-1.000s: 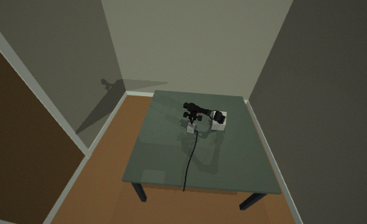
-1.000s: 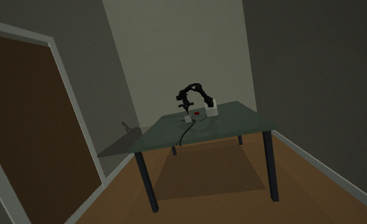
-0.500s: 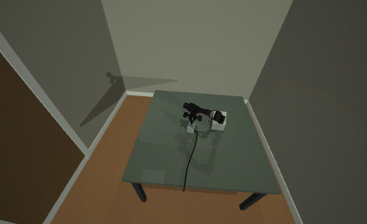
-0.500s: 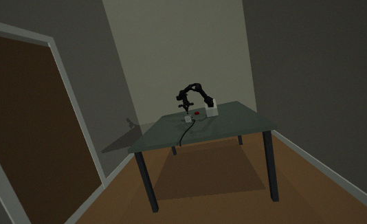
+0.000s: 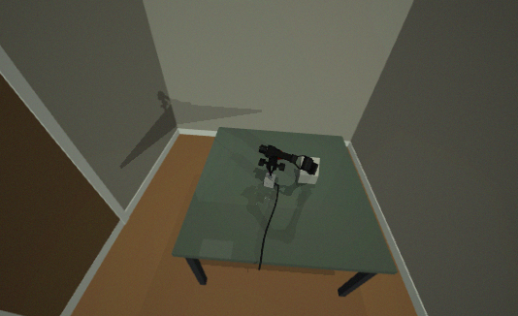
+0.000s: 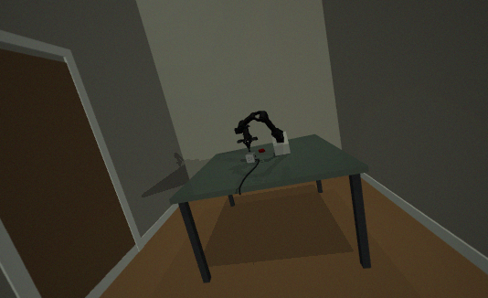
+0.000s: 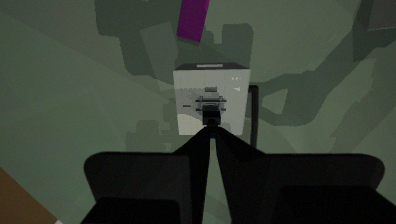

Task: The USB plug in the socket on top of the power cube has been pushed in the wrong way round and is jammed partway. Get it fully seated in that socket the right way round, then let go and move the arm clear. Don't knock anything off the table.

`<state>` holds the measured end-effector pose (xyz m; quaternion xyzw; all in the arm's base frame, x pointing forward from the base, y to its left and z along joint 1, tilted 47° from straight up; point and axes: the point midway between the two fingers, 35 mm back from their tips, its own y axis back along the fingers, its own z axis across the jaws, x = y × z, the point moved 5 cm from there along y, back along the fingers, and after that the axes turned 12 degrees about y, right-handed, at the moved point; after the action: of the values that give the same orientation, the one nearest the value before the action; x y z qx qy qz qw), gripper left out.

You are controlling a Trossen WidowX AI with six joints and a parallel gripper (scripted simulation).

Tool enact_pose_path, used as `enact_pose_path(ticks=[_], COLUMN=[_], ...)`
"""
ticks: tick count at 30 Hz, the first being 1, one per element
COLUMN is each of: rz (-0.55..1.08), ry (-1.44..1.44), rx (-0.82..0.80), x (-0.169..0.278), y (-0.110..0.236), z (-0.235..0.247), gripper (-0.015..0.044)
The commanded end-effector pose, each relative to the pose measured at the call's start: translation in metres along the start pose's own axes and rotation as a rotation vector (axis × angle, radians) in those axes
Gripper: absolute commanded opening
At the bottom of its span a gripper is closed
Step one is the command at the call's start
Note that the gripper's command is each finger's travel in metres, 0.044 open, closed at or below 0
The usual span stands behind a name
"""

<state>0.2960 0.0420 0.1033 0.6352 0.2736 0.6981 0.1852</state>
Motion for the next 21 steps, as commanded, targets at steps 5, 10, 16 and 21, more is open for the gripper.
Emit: enact_pose_path(ticks=[5, 10, 16, 21], rz=[0.007, 0.007, 0.007, 0.007], ry=[0.001, 0.001, 0.001, 0.001], rx=[0.001, 0.001, 0.001, 0.001], x=[-0.0006, -0.0006, -0.0007, -0.0007], y=[-0.0021, -0.0027, -0.0034, -0.004], z=[-0.0006, -0.0006, -0.0006, -0.0006], gripper=[0.0, 0.0, 0.0, 0.0])
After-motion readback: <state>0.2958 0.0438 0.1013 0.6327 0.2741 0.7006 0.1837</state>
